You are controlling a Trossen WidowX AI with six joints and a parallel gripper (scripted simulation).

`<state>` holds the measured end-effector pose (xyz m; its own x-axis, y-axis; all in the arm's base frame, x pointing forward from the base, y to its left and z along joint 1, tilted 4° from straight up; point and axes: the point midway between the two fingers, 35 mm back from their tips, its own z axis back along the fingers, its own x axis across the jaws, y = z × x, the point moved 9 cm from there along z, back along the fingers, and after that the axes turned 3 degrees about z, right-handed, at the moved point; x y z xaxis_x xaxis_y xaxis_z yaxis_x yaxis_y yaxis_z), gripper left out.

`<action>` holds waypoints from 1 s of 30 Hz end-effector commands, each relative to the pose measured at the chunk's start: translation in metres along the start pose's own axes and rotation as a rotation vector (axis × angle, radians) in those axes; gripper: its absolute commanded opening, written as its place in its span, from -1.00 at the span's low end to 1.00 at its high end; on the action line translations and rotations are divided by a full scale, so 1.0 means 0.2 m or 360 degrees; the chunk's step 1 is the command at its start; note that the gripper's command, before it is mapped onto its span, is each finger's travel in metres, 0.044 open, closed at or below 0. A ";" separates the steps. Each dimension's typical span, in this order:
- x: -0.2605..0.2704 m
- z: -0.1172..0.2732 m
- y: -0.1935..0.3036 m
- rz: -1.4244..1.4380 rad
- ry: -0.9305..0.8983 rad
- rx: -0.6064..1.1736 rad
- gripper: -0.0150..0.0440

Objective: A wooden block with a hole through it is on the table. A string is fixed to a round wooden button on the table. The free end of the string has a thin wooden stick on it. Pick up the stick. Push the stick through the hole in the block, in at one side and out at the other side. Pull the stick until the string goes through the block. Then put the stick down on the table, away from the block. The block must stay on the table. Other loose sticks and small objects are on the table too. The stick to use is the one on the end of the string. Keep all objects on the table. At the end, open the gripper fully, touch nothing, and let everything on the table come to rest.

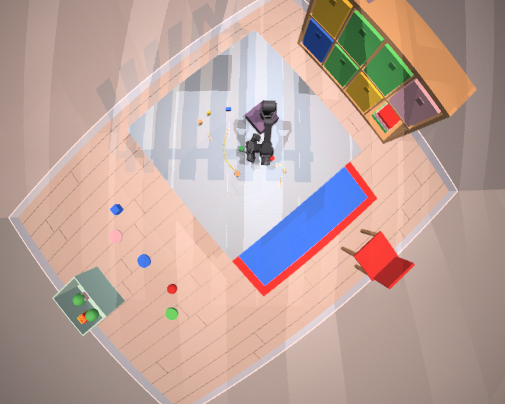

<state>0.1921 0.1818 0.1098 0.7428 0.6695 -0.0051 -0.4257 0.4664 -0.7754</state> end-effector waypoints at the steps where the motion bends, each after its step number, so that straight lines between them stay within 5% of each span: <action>1: 0.00 -0.03 -0.03 0.0239 0.0037 0.0086 0.69; 5: 0.01 -0.08 -0.08 0.0747 0.0054 0.0271 1.00; 19: 0.00 -0.23 -0.27 0.2426 -0.0526 0.0779 1.00; 30: -0.03 -0.31 -0.41 0.3369 -0.1314 0.0633 1.00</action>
<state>0.2399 0.1246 0.1149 -0.6883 0.6511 -0.3199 -0.7152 -0.6829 0.1491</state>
